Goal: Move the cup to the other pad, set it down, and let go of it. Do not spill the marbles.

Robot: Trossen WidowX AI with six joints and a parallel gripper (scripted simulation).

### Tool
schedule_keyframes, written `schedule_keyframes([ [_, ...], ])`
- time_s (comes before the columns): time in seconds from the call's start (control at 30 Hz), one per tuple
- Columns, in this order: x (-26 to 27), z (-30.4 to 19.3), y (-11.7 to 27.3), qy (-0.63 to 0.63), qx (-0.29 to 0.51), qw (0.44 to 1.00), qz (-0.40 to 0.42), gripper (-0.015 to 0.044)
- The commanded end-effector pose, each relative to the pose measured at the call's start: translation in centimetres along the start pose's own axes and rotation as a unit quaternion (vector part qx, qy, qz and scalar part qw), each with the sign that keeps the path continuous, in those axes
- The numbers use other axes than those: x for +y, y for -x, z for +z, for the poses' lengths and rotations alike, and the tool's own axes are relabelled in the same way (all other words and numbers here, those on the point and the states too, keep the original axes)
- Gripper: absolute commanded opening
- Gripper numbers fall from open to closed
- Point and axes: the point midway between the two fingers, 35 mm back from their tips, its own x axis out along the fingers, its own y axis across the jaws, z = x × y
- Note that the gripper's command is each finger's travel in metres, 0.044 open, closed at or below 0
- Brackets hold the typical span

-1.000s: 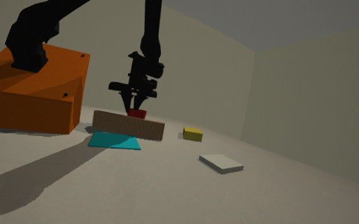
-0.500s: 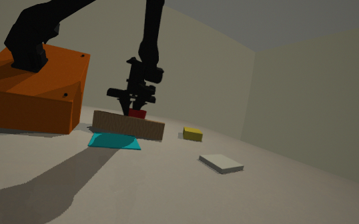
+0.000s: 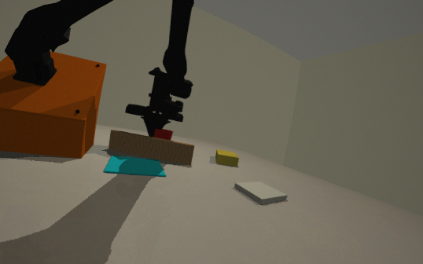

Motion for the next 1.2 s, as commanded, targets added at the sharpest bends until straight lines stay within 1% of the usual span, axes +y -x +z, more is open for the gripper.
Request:
schedule_keyframes([
  [0.0, 0.0, 0.0, 0.0, 0.000, 0.000, 1.000, 0.000, 0.0000],
  [0.2, 0.2, 0.0, 1.3, 0.000, 0.001, 1.000, 0.000, 0.0000],
  [0.73, -0.1, -0.3, 7.9, 0.003, 0.000, 1.000, -0.001, 0.0000],
  [1.17, -0.4, -0.5, 7.9, 0.006, -0.002, 1.000, -0.003, 0.0000],
])
